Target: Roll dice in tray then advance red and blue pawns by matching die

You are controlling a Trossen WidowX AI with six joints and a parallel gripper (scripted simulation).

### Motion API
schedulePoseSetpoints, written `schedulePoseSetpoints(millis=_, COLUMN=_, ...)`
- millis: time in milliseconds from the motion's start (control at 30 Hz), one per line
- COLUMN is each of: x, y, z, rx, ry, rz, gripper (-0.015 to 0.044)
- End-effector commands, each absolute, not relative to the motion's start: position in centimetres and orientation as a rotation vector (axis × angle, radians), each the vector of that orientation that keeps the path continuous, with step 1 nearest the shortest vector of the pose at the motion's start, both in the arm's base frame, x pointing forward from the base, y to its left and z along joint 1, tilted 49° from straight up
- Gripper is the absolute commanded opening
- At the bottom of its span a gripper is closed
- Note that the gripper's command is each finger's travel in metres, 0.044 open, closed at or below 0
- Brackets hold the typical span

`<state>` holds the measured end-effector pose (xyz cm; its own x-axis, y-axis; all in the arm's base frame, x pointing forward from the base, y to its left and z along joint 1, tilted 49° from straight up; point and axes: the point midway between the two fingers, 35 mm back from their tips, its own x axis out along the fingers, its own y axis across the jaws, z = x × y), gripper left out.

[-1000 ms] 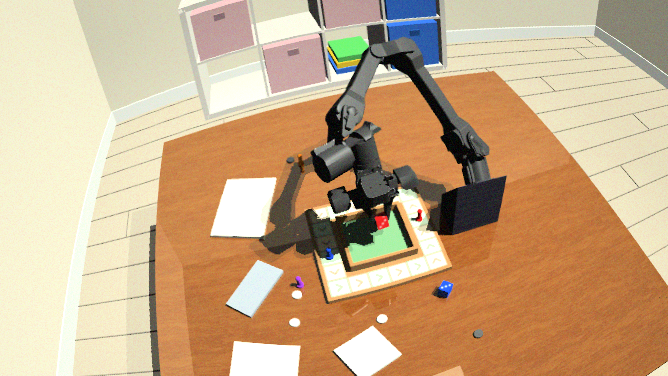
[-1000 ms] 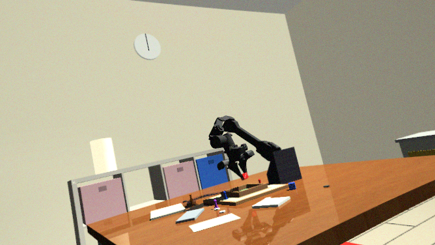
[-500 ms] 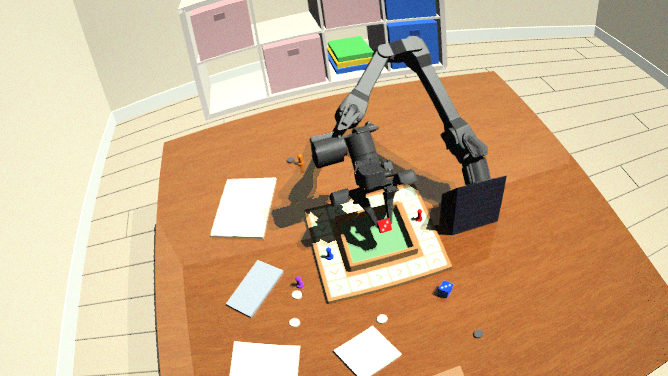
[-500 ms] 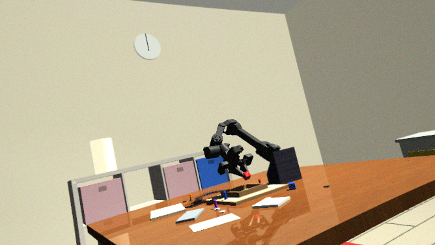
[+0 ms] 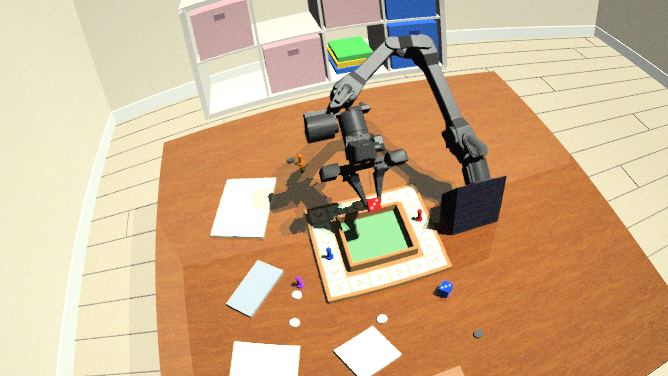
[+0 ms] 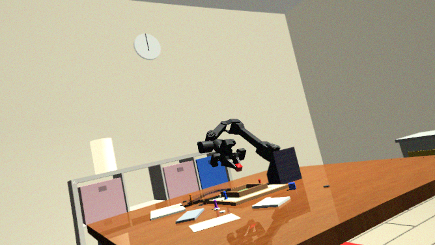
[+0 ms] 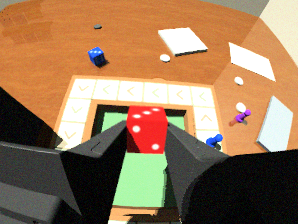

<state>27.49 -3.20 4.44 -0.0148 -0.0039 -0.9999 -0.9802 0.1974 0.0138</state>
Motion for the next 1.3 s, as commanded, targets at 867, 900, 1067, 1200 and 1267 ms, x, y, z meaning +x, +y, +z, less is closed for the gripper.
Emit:
schedulePoseSetpoints(millis=867, x=27.3, y=-3.1, z=4.7, rx=-1.056, ry=1.315, rz=1.074, gripper=0.0105)
schedulePoseSetpoints(millis=900, x=27.3, y=-3.1, z=4.7, rx=-1.056, ry=1.315, rz=1.074, gripper=0.0131)
schedulePoseSetpoints(millis=1067, x=27.5, y=-2.5, z=5.3, rx=-1.054, ry=1.314, rz=1.073, gripper=0.0263)
schedulePoseSetpoints(millis=1200, x=28.0, y=-0.2, z=7.3, rx=-1.049, ry=1.311, rz=1.07, gripper=0.0368)
schedulePoseSetpoints(millis=1267, x=28.0, y=-0.2, z=7.3, rx=-1.049, ry=1.311, rz=1.07, gripper=0.042)
